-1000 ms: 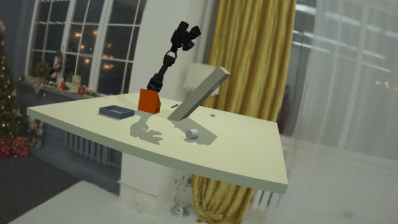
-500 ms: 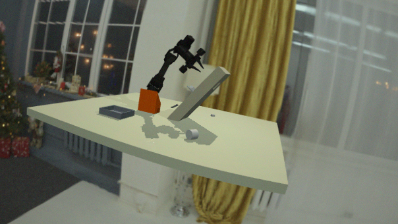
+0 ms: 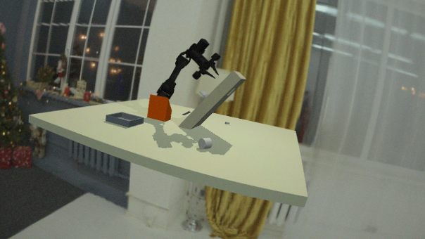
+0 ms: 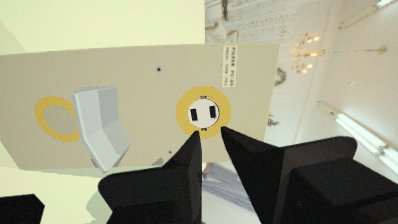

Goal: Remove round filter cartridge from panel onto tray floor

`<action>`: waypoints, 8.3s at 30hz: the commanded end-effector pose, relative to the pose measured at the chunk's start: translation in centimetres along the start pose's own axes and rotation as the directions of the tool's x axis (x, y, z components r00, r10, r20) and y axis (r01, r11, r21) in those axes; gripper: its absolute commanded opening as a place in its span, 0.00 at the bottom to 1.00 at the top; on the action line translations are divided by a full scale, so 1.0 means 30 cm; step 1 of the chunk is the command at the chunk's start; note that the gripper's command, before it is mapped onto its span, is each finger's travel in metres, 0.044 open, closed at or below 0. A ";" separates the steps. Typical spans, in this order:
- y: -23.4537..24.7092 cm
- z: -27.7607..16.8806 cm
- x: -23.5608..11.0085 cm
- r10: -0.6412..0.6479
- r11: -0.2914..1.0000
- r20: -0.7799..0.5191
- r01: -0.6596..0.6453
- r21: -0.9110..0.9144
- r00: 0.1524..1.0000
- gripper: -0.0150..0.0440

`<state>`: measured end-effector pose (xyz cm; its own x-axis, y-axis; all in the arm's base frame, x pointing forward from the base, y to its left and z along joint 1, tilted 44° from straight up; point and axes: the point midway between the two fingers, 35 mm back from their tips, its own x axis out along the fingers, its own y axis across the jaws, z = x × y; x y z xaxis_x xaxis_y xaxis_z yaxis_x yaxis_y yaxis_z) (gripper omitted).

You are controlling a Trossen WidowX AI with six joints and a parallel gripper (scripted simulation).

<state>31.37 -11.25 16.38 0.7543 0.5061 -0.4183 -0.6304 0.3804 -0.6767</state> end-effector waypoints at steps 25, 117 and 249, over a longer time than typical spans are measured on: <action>0.003 0.001 0.150 -0.001 1.000 -0.001 0.001 0.006 1.000 0.43; 0.002 0.002 0.224 -0.004 1.000 0.001 0.004 0.006 1.000 0.43; 0.234 0.026 0.003 0.000 -0.180 -0.001 0.001 0.984 1.000 0.25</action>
<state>27.41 -8.43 12.51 0.7502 0.5065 -0.4250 -0.0566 0.6896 0.7220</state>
